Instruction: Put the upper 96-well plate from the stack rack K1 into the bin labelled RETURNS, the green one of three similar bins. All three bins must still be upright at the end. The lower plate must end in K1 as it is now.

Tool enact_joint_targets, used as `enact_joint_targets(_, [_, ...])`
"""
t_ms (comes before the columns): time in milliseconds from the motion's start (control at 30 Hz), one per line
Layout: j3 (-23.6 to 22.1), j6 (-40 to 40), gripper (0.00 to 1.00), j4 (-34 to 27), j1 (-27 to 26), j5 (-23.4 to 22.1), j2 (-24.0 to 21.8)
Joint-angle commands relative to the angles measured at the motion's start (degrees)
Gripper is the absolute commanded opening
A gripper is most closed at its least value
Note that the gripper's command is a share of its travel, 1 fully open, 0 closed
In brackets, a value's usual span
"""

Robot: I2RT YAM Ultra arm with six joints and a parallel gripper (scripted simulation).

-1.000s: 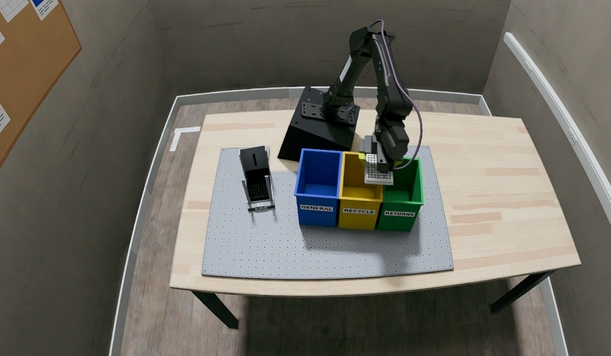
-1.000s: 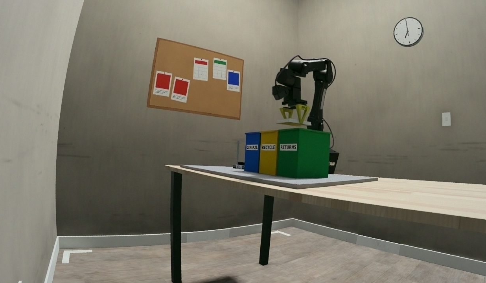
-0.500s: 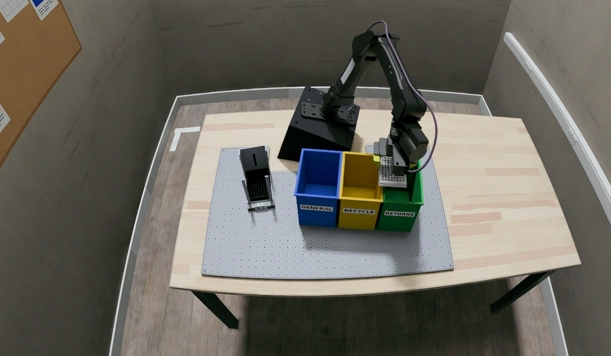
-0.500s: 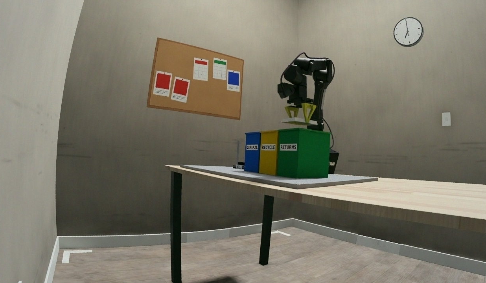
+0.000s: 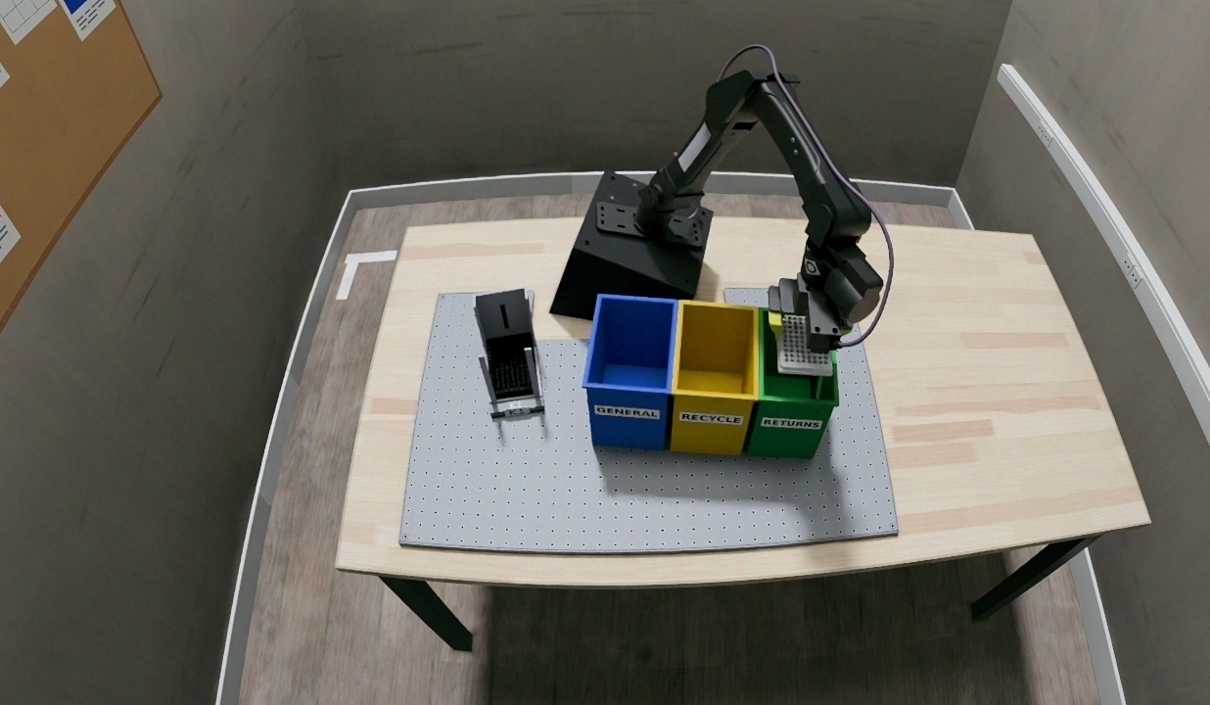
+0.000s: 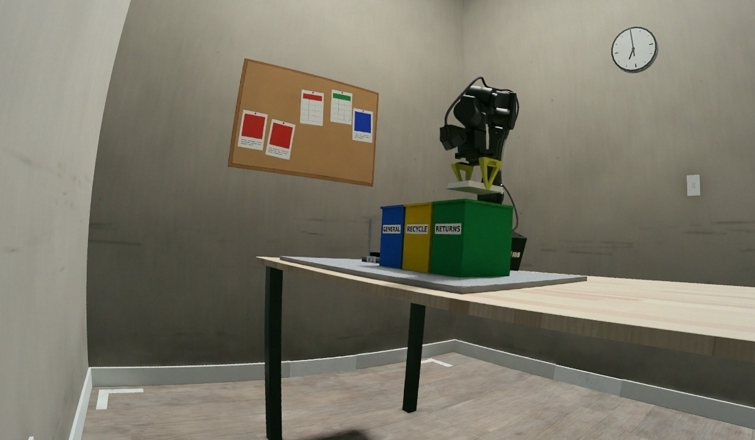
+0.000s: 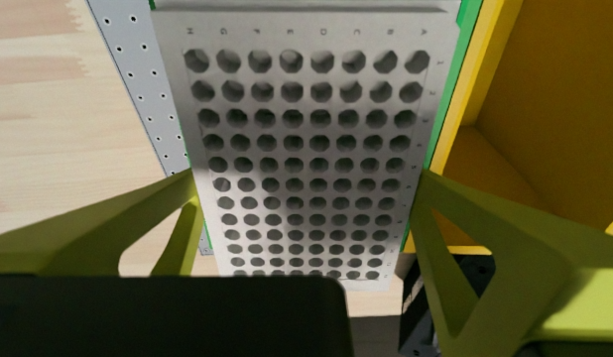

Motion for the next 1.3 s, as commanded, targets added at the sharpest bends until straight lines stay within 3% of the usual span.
enact_joint_targets(0, [2.4,1.2,0.00,-1.5,-0.9,1.1,-1.2])
enact_joint_targets(1267, [2.9,0.3,0.00,-1.7,-1.2,1.0,0.7])
